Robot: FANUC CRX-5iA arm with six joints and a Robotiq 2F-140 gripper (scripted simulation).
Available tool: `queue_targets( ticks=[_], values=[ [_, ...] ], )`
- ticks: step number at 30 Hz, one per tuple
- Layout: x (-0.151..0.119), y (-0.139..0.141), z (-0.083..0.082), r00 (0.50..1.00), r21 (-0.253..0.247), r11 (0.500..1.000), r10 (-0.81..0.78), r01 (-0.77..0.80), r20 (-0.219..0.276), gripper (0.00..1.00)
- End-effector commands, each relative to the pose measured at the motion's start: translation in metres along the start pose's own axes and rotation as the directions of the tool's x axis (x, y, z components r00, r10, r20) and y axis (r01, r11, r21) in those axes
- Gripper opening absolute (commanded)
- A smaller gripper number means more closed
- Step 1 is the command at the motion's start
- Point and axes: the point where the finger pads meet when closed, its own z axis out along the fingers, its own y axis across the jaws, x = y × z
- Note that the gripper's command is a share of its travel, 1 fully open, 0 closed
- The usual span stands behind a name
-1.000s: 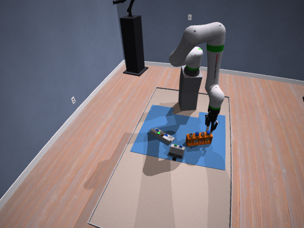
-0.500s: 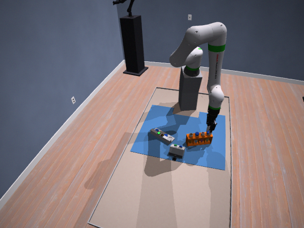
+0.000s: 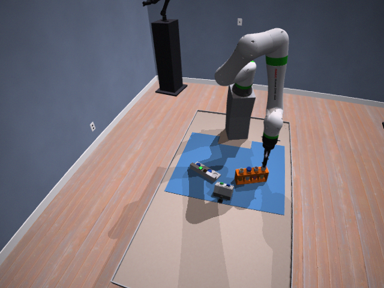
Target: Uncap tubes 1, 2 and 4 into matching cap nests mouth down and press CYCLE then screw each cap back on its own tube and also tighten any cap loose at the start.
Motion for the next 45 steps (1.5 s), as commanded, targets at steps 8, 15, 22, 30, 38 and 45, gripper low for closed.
queue_targets(
  ticks=[8, 15, 22, 30, 38, 45],
  values=[
    [-0.0002, -0.0001, 0.0002, 0.999, 0.008, 0.999, 0.043, -0.043, -0.008, 0.35],
    [-0.0002, -0.0001, -0.0002, 0.999, 0.007, 0.999, -0.040, 0.040, -0.009, 0.35],
    [-0.0002, -0.0001, -0.0002, 0.900, 0.003, 0.900, -0.435, 0.435, -0.011, 0.35],
    [-0.0002, -0.0001, -0.0002, 0.703, -0.001, 0.704, -0.711, 0.711, -0.011, 0.35],
    [-0.0002, -0.0003, -0.0002, 0.537, -0.003, 0.537, -0.844, 0.844, -0.011, 0.35],
    [-0.0002, -0.0003, -0.0002, 0.537, -0.003, 0.537, -0.844, 0.844, -0.011, 0.00]
  ],
)
